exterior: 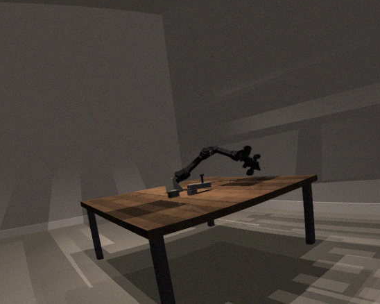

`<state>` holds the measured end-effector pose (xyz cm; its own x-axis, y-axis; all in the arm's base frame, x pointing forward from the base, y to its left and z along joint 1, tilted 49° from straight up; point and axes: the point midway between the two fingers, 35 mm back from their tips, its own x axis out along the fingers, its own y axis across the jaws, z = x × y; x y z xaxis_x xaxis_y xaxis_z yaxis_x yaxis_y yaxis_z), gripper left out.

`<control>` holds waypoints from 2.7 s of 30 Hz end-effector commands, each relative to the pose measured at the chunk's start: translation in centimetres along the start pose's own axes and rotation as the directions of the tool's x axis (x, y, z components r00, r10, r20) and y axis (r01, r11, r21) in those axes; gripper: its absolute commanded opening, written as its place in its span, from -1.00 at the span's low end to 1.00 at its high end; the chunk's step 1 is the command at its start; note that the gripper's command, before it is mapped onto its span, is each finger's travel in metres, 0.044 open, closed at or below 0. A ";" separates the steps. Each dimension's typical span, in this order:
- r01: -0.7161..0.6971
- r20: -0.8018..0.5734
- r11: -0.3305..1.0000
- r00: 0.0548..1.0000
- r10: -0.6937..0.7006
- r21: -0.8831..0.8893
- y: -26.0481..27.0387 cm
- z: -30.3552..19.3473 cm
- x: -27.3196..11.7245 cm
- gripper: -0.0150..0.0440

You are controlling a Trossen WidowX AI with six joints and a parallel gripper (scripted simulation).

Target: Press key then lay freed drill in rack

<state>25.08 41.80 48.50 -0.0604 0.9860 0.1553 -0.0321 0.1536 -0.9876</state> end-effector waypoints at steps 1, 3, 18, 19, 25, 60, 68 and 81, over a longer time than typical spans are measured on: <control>-0.075 -0.140 0.978 0.985 0.103 0.194 3.0 -4.4 -3.0 -0.49; -0.100 -0.209 0.943 0.963 0.172 0.316 5.0 -6.7 -4.9 -0.49; 0.289 -0.433 0.322 0.598 0.674 0.901 19.5 -14.4 -25.3 -0.49; 0.343 -0.425 0.267 0.568 0.705 0.901 20.3 -14.2 -26.9 -0.49; 0.660 -0.314 -0.045 0.414 0.854 0.749 24.8 -11.2 -35.7 -0.49; 0.932 0.005 -0.338 0.340 0.940 0.129 29.7 -1.4 -44.3 -0.49; 0.932 0.004 -0.338 0.340 0.940 0.129 29.9 -1.5 -44.1 -0.49; 0.932 0.005 -0.338 0.340 0.940 0.129 30.1 -1.3 -43.8 -0.49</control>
<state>28.59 2.64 12.48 -0.0268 0.4715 -0.8814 -0.1748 0.8660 0.4686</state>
